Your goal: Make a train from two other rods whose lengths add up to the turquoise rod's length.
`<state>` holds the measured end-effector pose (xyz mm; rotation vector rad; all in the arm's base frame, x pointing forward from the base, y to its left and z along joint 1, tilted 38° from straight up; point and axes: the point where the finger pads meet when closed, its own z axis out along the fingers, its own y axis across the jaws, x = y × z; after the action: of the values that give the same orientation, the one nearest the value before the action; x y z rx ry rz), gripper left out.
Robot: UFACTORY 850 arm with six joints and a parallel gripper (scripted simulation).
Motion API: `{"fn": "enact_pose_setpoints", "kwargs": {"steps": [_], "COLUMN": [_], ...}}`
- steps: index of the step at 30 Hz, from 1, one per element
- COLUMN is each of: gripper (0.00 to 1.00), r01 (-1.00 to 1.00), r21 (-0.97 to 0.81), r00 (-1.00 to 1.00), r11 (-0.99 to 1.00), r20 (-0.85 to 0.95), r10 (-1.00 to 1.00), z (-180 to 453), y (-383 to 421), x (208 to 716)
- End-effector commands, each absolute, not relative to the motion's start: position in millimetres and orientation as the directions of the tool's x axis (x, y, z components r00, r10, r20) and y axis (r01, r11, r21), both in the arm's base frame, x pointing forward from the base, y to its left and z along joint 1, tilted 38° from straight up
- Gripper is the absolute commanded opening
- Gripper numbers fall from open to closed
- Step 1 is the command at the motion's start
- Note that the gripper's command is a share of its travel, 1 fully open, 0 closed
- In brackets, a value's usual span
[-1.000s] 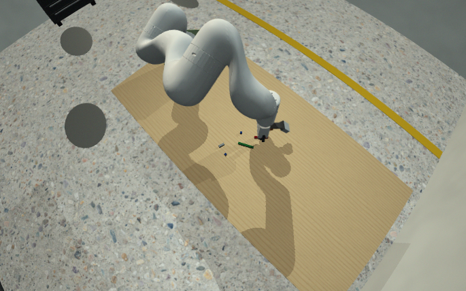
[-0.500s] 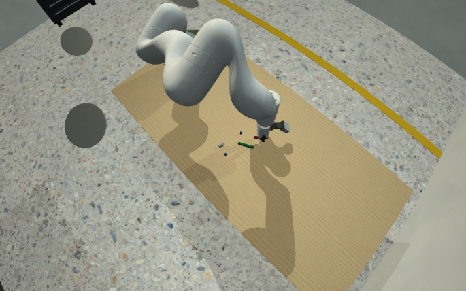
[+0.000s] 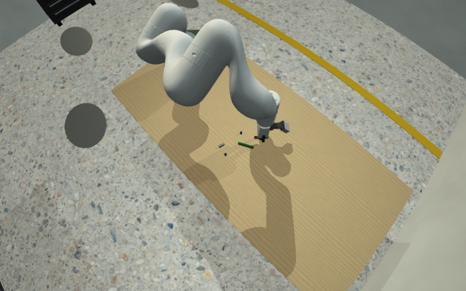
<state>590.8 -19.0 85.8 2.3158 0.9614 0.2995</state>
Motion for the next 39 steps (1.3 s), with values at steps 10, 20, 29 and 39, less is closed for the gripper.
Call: {"fn": "enact_pose_setpoints", "kwargs": {"steps": [10, 20, 29, 39], "gripper": [0.24, 0.24, 0.24, 0.24], "r01": [0.565, 0.565, 0.565, 0.565], "r21": [0.613, 0.613, 0.613, 0.613], "r00": [0.711, 0.711, 0.711, 0.711], "r11": [-0.553, -0.553, -0.553, -0.553], "r20": [-0.022, -0.022, -0.022, -0.022], "r10": [0.703, 0.703, 0.703, 0.703], "z": [78.7, 75.9, 75.8, 75.8], "y": [-22.9, -24.6, -24.6, -24.6], "x": [595.1, 596.7, 596.7, 596.7]}}
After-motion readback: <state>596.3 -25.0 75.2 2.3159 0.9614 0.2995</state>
